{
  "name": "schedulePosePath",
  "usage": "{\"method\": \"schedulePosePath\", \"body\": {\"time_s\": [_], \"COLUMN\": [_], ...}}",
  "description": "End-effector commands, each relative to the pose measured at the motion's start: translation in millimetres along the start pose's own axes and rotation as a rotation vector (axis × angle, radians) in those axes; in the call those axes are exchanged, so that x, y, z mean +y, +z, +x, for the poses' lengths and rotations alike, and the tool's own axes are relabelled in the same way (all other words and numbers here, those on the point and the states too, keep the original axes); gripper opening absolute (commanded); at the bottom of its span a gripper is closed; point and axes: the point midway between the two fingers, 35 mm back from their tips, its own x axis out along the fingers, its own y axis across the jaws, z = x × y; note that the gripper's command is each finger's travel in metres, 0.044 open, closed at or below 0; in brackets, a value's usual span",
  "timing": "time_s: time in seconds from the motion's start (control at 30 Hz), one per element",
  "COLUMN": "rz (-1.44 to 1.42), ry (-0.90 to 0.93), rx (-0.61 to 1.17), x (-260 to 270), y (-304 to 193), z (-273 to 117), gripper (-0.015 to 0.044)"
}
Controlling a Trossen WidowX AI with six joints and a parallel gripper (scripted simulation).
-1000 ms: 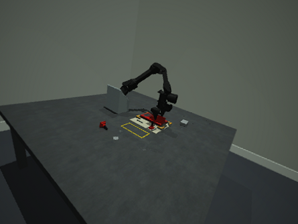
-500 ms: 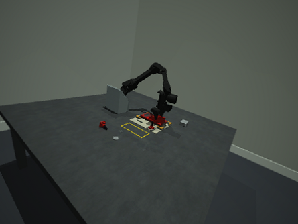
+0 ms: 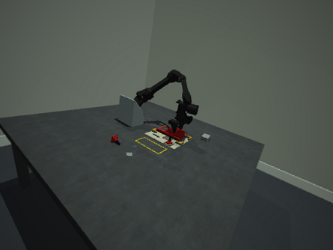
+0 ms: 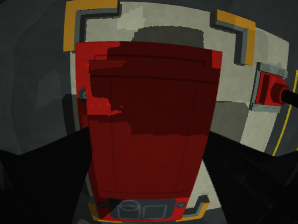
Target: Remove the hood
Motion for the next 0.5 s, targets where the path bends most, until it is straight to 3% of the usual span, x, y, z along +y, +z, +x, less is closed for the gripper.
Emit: {"method": "schedulePosePath", "body": {"time_s": [0.0,0.47], "rz": [-0.006,-0.006], "ry": [0.0,0.0], "rx": [0.0,-0.001], "x": [0.4,0.3], "y": [0.5,0.6], "z": [-2.6,-11.7], "gripper": [0.0,0.0]}}
